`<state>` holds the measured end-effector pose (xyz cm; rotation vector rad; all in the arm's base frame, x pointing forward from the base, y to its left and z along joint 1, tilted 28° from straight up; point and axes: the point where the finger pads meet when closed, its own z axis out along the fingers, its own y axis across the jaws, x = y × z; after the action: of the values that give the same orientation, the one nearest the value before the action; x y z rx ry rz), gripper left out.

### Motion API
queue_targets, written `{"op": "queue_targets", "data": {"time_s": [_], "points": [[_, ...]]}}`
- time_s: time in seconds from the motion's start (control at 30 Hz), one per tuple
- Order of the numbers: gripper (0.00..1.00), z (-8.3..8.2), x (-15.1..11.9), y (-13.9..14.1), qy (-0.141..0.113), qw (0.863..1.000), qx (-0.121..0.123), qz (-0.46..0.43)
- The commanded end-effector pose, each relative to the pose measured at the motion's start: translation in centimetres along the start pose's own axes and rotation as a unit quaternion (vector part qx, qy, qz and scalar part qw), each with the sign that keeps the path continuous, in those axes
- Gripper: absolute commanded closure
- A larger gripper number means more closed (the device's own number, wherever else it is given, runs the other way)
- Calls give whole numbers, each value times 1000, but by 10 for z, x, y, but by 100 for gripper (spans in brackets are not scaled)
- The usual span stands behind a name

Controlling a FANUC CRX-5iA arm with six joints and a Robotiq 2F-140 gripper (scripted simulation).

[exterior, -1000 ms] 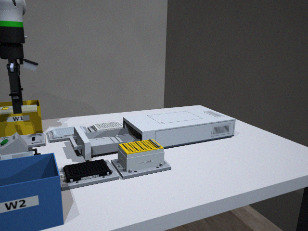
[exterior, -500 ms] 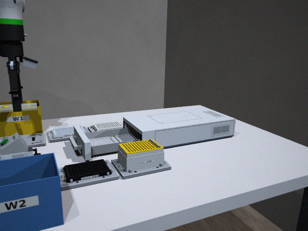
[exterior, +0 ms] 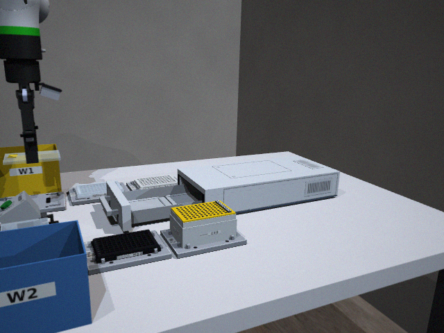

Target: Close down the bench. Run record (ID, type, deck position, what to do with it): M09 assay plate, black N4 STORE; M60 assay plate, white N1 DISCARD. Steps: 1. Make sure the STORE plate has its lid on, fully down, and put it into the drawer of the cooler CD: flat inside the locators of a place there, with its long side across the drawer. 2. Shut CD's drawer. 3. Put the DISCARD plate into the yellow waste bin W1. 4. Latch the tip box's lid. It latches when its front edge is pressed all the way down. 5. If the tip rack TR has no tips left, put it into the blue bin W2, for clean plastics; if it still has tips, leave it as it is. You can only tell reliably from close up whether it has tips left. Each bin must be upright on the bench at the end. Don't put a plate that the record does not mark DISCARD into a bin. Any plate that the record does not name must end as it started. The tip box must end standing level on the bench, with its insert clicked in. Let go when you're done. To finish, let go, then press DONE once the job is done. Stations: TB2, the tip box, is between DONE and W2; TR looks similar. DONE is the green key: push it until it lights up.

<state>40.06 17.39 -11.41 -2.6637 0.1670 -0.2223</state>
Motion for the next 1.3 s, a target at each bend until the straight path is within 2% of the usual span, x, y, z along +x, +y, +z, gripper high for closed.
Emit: {"op": "queue_targets", "data": {"time_s": [0.0, 1.27], "points": [[90, 0, 5, 9, 0, 1000, 1, 0], [90, 0, 46, 90, 0, 1000, 1, 0]]}}
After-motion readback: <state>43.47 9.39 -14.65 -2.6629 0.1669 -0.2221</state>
